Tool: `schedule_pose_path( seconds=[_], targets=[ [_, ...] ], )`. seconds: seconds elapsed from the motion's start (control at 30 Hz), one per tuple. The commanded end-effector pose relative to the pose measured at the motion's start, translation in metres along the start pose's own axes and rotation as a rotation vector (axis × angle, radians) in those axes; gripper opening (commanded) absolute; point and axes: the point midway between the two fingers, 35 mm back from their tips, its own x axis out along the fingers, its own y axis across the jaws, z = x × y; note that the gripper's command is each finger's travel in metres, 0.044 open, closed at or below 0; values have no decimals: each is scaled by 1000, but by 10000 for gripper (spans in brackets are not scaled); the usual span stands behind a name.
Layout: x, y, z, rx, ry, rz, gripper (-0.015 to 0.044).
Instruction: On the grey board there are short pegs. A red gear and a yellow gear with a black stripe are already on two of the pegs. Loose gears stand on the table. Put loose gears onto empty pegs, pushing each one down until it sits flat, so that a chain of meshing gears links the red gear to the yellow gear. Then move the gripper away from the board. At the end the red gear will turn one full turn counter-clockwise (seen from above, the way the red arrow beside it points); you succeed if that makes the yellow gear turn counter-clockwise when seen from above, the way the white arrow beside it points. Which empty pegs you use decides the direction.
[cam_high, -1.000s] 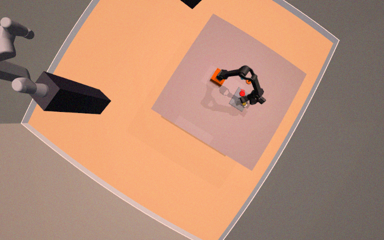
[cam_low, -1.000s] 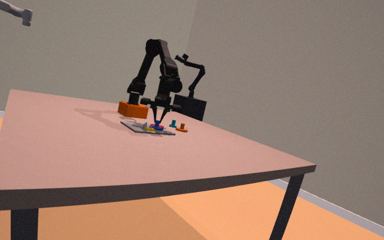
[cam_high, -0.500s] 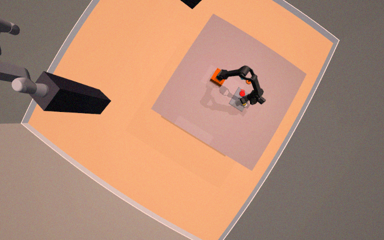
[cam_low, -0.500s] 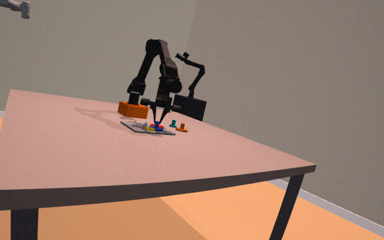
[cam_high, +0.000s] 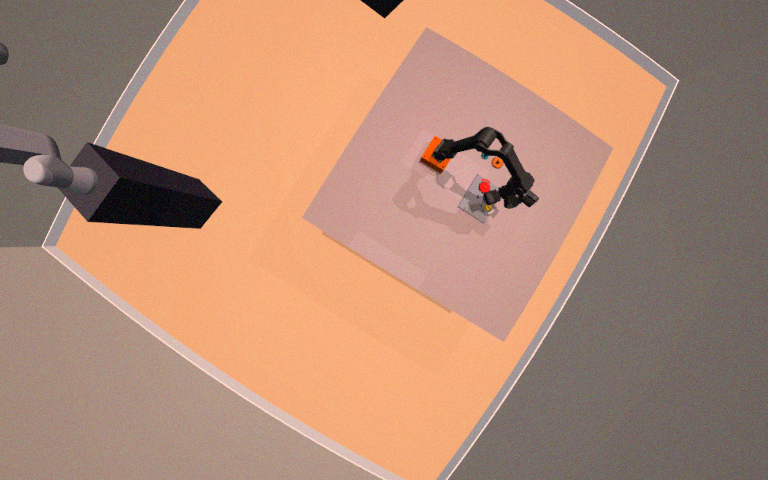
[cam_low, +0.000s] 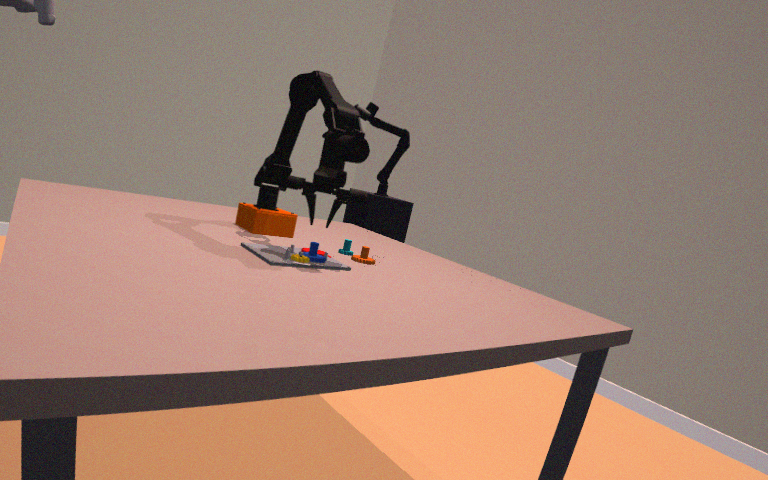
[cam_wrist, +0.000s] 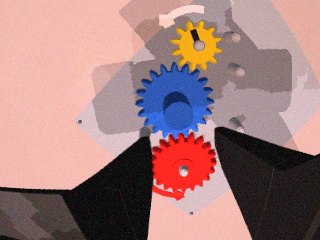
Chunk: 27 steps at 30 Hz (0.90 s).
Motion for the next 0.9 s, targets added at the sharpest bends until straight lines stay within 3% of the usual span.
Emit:
schedule_pose_path(
  seconds=[0.0,0.1,0.3,0.87],
  targets=[
    [-20,-1,-2,-2,7,-4,219],
    [-45,-3,-4,-2,7,-4,298],
    [-45,-3,-4,-2,7,-4,440],
    [-45,-3,-4,-2,7,-4,440]
  ],
)
